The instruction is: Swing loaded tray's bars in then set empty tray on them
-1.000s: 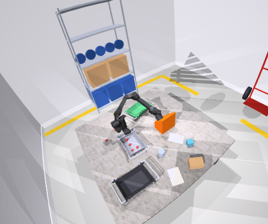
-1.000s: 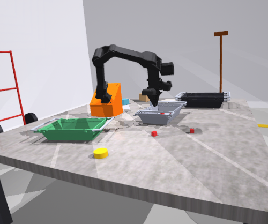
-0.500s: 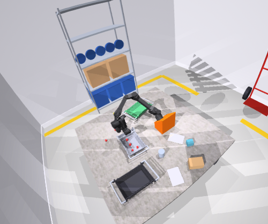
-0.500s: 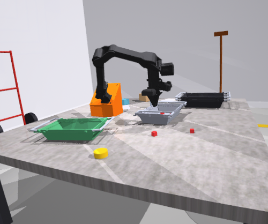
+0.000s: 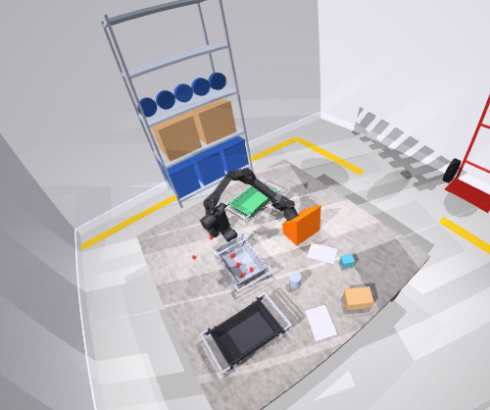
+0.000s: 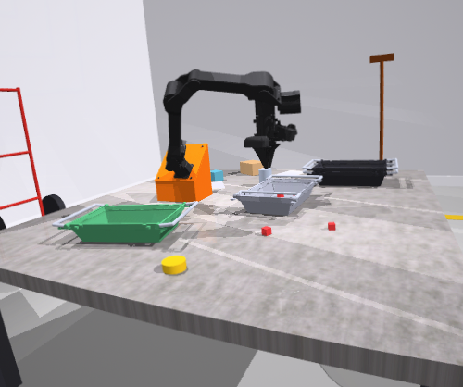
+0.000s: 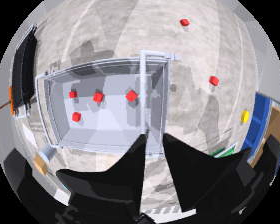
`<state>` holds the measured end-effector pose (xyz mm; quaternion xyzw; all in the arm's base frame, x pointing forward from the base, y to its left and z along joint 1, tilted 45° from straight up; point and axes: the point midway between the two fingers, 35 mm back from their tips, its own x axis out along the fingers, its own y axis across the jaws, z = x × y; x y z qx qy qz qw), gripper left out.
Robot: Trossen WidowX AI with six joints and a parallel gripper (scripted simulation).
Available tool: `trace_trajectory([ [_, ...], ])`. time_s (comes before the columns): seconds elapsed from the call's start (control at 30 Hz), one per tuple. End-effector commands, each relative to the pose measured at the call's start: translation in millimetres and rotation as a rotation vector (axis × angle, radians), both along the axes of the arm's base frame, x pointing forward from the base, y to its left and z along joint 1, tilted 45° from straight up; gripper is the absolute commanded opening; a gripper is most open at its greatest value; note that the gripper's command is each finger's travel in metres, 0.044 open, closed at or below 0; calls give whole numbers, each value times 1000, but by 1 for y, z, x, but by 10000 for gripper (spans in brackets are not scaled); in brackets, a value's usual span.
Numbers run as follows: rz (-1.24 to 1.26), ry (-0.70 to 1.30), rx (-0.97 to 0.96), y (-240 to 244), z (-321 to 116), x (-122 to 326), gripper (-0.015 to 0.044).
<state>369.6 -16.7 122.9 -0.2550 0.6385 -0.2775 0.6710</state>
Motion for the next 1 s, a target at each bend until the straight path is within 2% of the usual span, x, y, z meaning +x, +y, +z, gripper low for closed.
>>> trace_trajectory([
  [0.0,3,-10,6,28,26,-3,84],
  [0.03,4,-6,2,11,7,1,84],
  [0.07,5,-6,4,16,0,4,84],
  [0.3,6,-12,19,90,-93,30,84],
  [0.57,3,-14,17,162,-209,15,84],
  [0.97,-1,-20,14,164,-221,14,84],
])
